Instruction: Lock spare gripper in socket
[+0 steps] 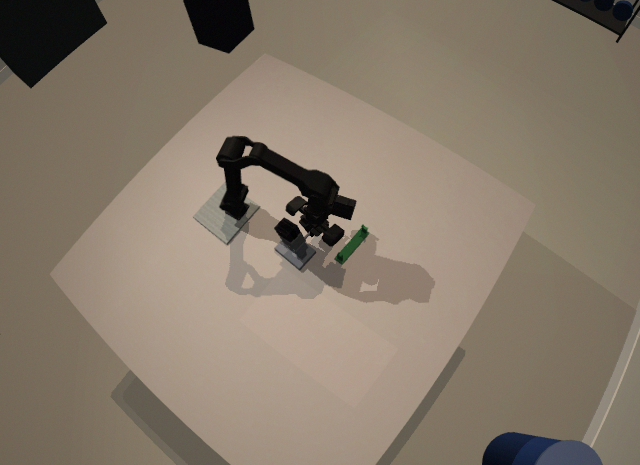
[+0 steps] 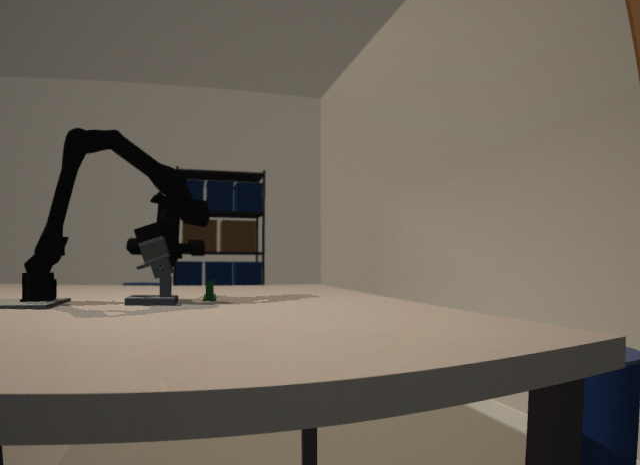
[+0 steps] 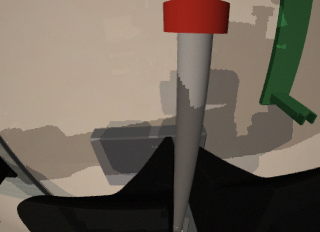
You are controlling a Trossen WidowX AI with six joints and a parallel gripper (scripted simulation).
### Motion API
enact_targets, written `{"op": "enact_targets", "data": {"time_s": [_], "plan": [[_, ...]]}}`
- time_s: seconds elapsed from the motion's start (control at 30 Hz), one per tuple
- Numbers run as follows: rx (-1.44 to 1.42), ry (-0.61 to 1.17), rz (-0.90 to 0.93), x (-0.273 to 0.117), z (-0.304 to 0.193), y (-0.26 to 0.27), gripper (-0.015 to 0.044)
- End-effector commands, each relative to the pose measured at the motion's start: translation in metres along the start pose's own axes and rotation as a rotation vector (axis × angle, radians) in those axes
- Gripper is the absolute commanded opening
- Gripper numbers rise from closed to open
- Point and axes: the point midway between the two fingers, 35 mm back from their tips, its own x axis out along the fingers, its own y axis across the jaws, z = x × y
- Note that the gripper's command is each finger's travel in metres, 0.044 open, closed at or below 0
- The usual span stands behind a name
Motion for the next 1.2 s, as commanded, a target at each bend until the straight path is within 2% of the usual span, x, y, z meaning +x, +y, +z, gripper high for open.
{"op": "enact_targets", "data": {"time_s": [0.0, 0.9, 1.17], "plan": [[-0.001, 0.003, -0.001, 0.0010, -0.0037, 0.0004, 0.0000], [-0.003, 0.003, 0.005, 0.0036, -0.0137, -0.0003, 0.0000], [0.000, -0.001, 0.009, 0.0033, -0.0126, 0.0003, 0.0200]]}}
